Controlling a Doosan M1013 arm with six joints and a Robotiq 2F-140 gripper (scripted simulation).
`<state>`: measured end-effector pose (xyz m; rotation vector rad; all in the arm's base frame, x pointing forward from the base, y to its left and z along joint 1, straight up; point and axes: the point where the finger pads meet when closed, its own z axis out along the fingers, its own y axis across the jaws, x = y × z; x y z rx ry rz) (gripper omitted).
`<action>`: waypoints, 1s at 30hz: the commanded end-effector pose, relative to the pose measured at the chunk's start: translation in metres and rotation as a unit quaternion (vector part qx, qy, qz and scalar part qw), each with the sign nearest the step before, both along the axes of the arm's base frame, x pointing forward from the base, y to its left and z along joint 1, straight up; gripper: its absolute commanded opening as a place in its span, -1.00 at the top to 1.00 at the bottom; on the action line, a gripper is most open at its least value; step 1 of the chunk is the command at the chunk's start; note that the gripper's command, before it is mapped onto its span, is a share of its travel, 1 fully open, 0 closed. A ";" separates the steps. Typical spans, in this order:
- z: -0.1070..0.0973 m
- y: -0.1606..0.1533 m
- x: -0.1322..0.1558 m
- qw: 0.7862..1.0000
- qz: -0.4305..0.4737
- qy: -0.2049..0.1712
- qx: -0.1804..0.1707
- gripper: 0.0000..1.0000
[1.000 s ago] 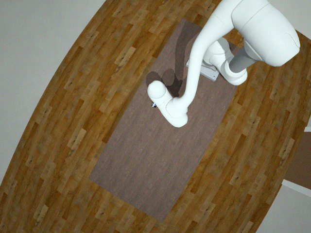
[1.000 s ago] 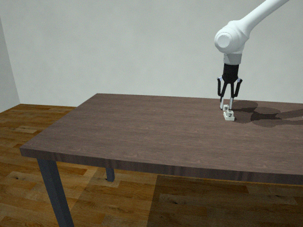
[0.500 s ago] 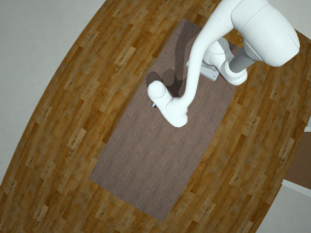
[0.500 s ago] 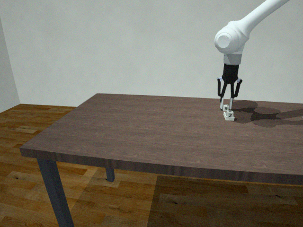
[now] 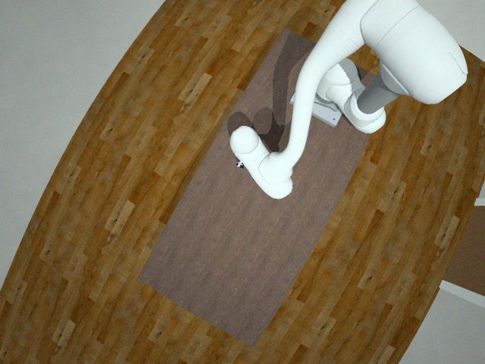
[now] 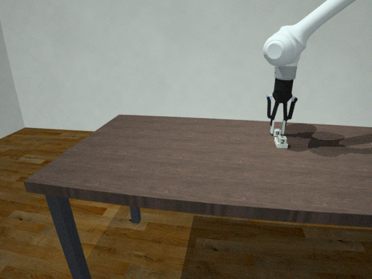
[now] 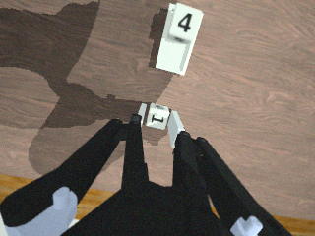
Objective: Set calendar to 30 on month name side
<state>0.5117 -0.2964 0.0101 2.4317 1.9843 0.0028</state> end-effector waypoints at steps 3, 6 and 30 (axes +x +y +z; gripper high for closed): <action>0.000 0.000 0.000 1.000 0.000 0.000 0.000 0.30; 0.000 0.000 0.000 1.000 0.000 0.000 0.000 0.30; 0.000 0.000 0.000 1.000 0.000 0.000 0.000 0.51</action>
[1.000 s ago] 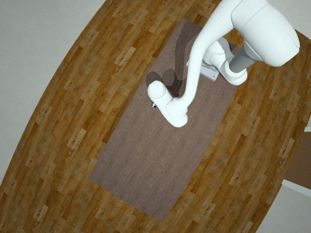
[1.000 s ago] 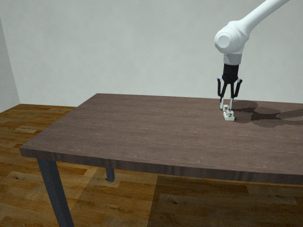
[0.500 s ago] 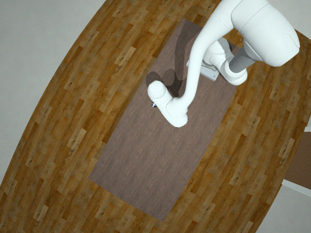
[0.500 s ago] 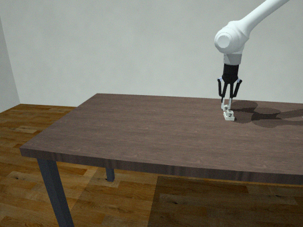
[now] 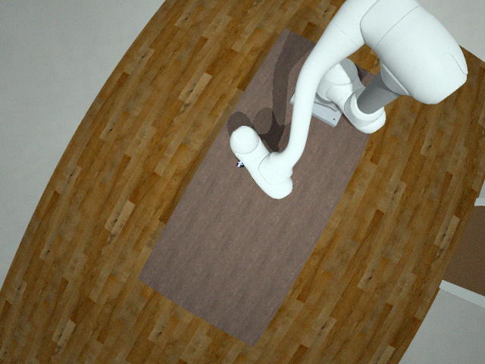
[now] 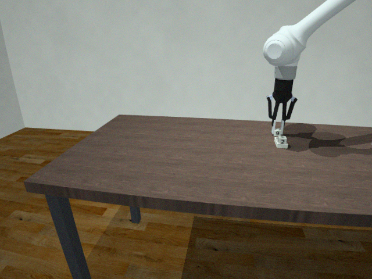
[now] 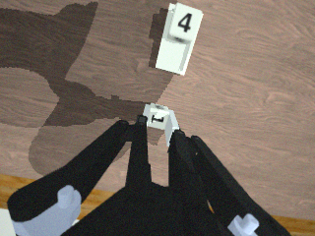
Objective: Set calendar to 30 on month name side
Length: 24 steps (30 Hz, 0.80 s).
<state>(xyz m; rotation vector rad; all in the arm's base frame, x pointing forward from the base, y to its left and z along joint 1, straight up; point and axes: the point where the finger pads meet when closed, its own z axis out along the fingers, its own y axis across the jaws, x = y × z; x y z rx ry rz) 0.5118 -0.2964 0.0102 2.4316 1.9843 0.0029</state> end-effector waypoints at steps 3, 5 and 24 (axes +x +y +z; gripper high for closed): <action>0.000 0.000 0.000 1.000 0.000 0.000 0.000 0.51; 0.000 0.000 0.000 1.000 0.000 0.000 0.000 0.51; 0.032 0.000 0.000 1.000 0.000 0.000 0.000 0.51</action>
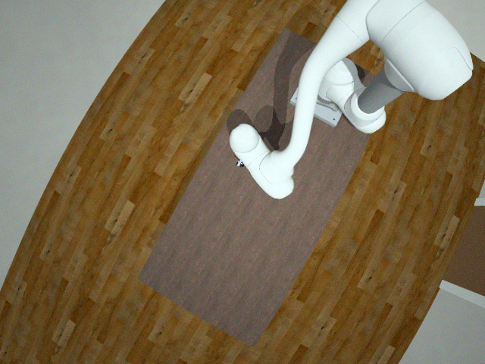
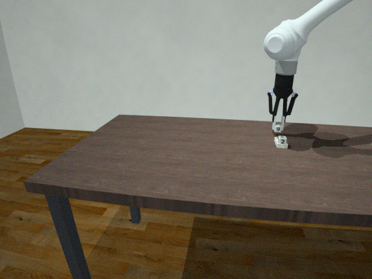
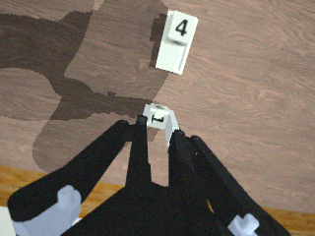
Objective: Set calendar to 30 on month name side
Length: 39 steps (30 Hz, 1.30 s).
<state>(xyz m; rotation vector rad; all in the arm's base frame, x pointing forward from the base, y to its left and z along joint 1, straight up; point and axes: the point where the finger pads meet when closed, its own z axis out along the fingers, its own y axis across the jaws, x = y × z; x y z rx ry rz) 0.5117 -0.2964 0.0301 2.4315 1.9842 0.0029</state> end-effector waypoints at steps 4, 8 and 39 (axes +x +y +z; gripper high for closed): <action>0.027 0.000 0.000 1.000 0.000 0.000 0.000 0.51; 0.057 0.000 0.000 1.000 0.000 0.000 0.000 0.51; 0.090 0.089 0.018 1.000 0.000 0.000 0.000 0.51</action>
